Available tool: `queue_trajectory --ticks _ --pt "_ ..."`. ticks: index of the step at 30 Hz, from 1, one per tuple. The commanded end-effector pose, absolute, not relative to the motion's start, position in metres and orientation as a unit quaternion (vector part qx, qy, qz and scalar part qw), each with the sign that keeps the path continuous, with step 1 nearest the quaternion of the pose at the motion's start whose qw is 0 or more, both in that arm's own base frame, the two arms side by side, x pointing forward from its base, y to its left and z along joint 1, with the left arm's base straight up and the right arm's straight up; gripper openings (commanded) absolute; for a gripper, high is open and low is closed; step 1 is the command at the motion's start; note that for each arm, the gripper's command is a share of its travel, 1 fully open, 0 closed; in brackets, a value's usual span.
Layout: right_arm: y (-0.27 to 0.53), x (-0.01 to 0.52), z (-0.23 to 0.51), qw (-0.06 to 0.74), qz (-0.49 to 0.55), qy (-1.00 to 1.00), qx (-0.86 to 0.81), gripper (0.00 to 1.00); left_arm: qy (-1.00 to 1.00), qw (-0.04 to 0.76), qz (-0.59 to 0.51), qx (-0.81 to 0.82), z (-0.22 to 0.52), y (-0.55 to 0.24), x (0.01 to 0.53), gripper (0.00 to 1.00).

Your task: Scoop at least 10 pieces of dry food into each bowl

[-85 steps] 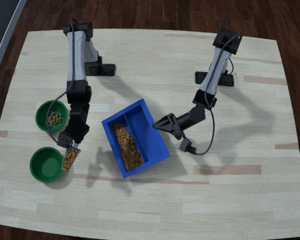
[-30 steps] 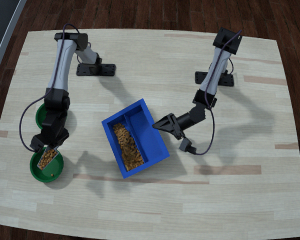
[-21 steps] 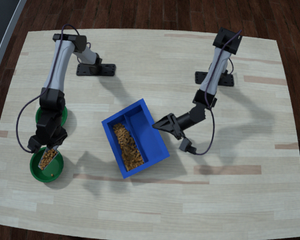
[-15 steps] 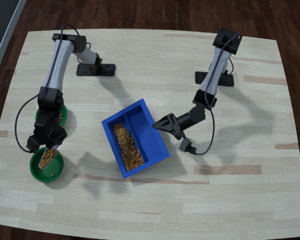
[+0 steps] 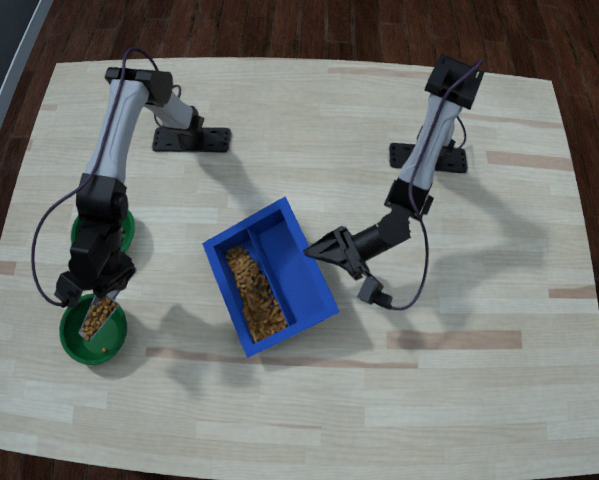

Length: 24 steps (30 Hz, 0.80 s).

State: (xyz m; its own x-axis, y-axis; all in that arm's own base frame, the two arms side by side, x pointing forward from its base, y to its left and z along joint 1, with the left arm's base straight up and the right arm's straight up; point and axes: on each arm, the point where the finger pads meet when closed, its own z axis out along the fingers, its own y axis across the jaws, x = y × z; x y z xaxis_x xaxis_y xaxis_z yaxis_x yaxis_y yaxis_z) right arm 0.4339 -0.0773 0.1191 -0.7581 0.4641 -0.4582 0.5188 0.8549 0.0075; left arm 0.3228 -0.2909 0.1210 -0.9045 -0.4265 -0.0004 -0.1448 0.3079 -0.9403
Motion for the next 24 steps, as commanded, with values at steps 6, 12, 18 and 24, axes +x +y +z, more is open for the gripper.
queue_trajectory --ticks 6,12,18,24 --pt "-0.08 0.447 0.13 0.248 -0.057 0.931 0.261 0.0 0.777 0.161 -0.592 -0.14 0.161 -0.298 0.331 0.0" --pt "-0.081 0.445 0.135 0.253 -0.056 0.93 0.262 0.0 0.777 0.161 -0.592 -0.14 0.161 -0.298 0.331 0.0" --pt "-0.082 0.445 0.129 0.245 -0.055 0.932 0.263 0.0 0.777 0.161 -0.592 -0.14 0.161 -0.298 0.331 0.0" --pt "-0.082 0.442 0.12 0.227 -0.053 0.933 0.274 0.0 0.777 0.161 -0.592 -0.14 0.161 -0.298 0.331 0.0"
